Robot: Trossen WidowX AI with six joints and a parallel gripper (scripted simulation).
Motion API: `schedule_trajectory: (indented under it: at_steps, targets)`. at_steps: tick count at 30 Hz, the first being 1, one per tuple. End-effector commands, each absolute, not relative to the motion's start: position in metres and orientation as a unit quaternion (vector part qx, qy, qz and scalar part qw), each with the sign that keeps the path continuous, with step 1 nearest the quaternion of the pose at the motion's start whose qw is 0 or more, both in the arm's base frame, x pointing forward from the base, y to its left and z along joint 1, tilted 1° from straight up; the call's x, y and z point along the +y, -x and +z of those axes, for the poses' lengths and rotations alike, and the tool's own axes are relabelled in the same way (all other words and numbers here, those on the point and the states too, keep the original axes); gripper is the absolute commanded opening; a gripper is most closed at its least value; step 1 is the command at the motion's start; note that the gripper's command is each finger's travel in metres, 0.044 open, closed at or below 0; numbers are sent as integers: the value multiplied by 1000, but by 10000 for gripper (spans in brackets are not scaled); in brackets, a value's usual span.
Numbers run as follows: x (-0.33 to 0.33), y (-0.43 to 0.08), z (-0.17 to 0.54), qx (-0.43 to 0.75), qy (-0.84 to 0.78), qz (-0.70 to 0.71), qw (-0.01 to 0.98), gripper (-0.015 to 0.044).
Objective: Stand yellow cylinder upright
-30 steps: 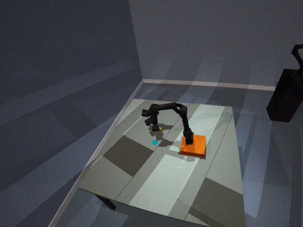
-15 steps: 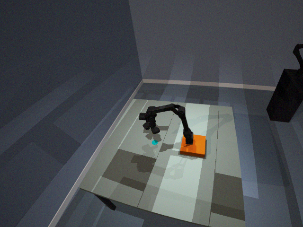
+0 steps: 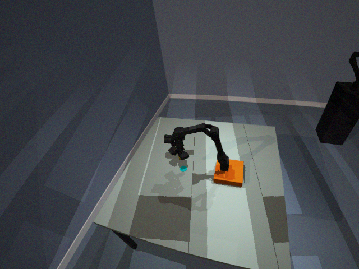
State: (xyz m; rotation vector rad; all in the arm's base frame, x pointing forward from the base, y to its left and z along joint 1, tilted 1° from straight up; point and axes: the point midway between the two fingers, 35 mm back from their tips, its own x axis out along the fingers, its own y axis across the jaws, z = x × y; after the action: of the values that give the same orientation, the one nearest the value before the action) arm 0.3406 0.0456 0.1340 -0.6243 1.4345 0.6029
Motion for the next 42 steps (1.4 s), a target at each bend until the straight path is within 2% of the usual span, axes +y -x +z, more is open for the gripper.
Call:
schedule_trajectory:
  at_steps: [1,42]
  targets:
    - [46,-343,129,630,266,269,679,105]
    - [46,-376,102,541,172,272,777,105]
